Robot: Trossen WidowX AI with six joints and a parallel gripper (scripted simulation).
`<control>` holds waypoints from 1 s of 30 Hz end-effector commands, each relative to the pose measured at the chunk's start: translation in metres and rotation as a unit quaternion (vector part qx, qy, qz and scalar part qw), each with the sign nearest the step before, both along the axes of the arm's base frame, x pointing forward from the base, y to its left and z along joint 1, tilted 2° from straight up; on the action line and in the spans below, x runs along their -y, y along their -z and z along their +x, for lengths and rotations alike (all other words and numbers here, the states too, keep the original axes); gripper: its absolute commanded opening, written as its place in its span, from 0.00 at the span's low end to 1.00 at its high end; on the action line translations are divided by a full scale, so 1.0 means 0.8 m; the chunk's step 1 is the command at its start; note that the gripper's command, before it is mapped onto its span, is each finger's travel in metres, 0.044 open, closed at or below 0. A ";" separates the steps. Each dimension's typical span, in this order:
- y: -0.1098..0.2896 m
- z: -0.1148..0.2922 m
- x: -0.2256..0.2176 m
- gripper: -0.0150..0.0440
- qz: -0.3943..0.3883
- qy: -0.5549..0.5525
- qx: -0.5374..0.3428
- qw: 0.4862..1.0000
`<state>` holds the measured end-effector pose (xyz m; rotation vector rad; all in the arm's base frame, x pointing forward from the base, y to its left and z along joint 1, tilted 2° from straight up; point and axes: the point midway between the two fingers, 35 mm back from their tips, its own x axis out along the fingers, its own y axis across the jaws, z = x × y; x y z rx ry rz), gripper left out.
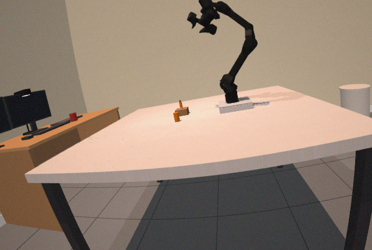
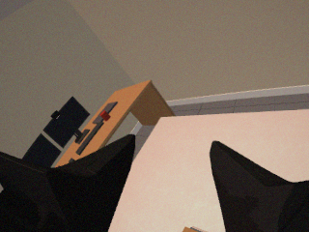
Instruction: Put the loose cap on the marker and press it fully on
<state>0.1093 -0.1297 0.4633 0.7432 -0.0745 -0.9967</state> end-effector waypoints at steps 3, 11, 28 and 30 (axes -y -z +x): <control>0.067 0.102 -0.010 0.67 0.099 -0.083 -0.061 0.990; 0.170 0.214 -0.062 0.67 0.233 -0.140 -0.138 0.952; 0.408 0.273 -0.250 0.67 0.466 -0.091 -0.357 0.805; 0.425 0.267 -0.263 0.67 0.476 -0.077 -0.374 0.792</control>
